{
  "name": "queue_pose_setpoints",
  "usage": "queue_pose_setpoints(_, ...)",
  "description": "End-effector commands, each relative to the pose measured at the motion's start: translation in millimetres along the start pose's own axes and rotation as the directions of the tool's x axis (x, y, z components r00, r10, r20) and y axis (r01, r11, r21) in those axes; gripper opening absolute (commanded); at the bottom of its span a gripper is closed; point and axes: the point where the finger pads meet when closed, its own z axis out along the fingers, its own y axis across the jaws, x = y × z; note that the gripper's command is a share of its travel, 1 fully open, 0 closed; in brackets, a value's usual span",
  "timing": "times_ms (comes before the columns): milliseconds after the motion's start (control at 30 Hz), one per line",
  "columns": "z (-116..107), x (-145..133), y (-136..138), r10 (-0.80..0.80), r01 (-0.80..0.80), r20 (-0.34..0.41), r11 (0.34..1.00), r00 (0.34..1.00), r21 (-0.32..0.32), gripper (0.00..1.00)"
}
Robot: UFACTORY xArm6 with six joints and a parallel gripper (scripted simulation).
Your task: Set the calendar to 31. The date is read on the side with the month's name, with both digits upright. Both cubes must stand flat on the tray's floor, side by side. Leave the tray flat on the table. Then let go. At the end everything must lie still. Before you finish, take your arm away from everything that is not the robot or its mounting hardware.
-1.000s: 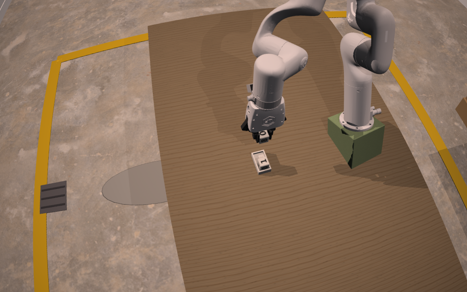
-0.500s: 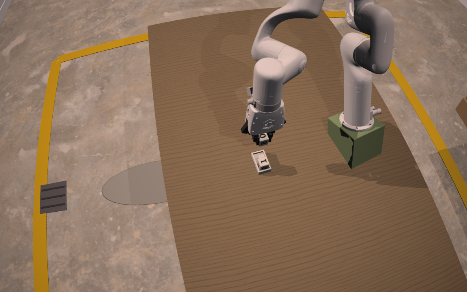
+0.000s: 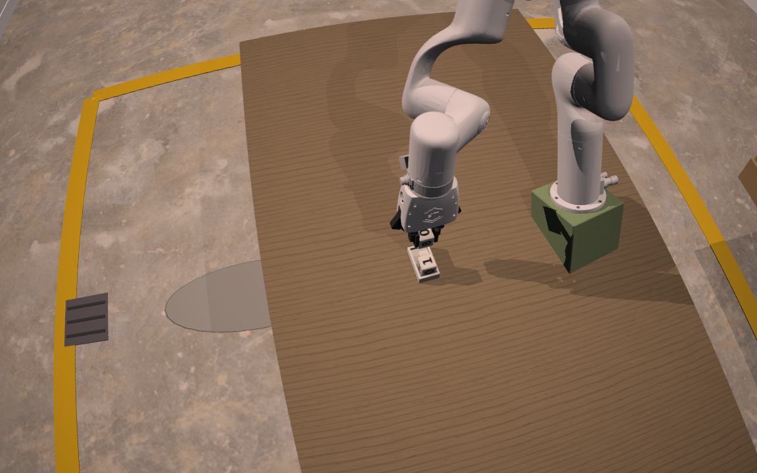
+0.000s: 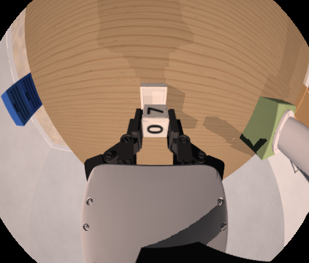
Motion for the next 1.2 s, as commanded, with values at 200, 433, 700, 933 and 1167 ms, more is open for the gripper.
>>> queue_pose_setpoints(200,13.6,-0.1,-3.3,0.002,-0.002,-0.002,1.0,1.0,0.006,0.27)
queue_pose_setpoints(433,13.9,-0.1,-3.3,0.002,-0.001,-0.001,1.0,1.0,0.006,0.27)
queue_pose_setpoints(700,13.9,-0.1,-3.3,0.002,-0.001,-0.001,1.0,1.0,0.006,0.27)
queue_pose_setpoints(933,13.9,-0.1,-3.3,0.002,-0.001,-0.001,1.0,1.0,0.006,0.27)
queue_pose_setpoints(1167,13.9,-0.1,-3.3,0.002,-0.001,-0.001,1.0,1.0,0.006,0.27)
